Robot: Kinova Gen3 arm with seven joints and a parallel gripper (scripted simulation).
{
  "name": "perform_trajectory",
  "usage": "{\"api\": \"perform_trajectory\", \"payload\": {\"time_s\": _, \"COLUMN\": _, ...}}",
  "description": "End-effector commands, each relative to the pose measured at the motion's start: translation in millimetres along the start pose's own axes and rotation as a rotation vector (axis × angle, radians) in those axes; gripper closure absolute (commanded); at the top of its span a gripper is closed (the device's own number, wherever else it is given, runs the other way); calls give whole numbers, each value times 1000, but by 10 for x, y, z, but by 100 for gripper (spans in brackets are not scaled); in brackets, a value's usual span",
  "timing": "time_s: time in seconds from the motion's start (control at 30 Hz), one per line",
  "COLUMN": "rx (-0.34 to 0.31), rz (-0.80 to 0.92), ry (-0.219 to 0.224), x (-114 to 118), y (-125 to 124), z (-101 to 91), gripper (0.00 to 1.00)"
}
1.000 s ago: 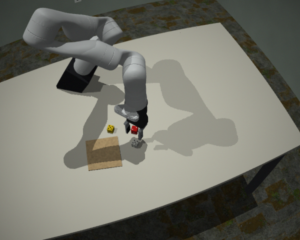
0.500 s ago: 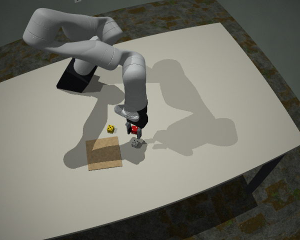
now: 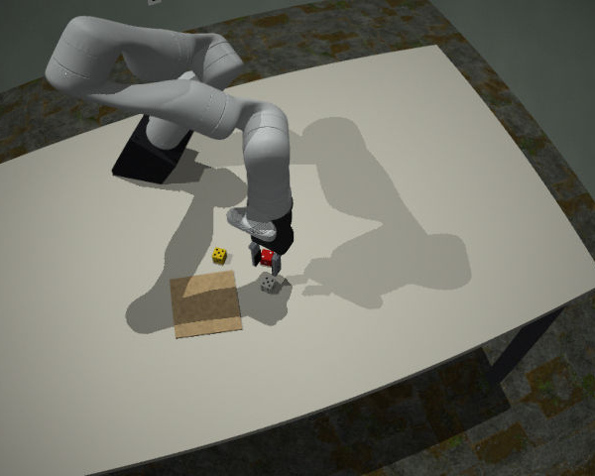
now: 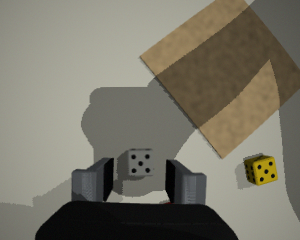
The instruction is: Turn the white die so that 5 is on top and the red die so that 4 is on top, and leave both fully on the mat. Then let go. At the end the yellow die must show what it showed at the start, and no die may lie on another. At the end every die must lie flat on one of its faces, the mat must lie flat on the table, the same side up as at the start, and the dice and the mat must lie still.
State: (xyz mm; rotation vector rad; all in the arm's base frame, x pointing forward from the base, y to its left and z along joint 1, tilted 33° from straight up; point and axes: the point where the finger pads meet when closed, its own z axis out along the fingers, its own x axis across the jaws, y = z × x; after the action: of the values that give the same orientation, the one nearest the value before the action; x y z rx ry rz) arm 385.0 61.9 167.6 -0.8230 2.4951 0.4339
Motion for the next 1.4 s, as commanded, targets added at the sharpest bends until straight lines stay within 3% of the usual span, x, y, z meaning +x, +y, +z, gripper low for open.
{"api": "perform_trajectory", "payload": {"time_s": 0.0, "rx": 1, "rz": -14, "ry": 1, "x": 3, "y": 3, "z": 3, "gripper": 21}}
{"api": "perform_trajectory", "payload": {"time_s": 0.7, "rx": 1, "rz": -14, "ry": 1, "x": 3, "y": 3, "z": 29, "gripper": 21}}
{"api": "perform_trajectory", "payload": {"time_s": 1.37, "rx": 1, "rz": -15, "ry": 1, "x": 3, "y": 0, "z": 252, "gripper": 21}}
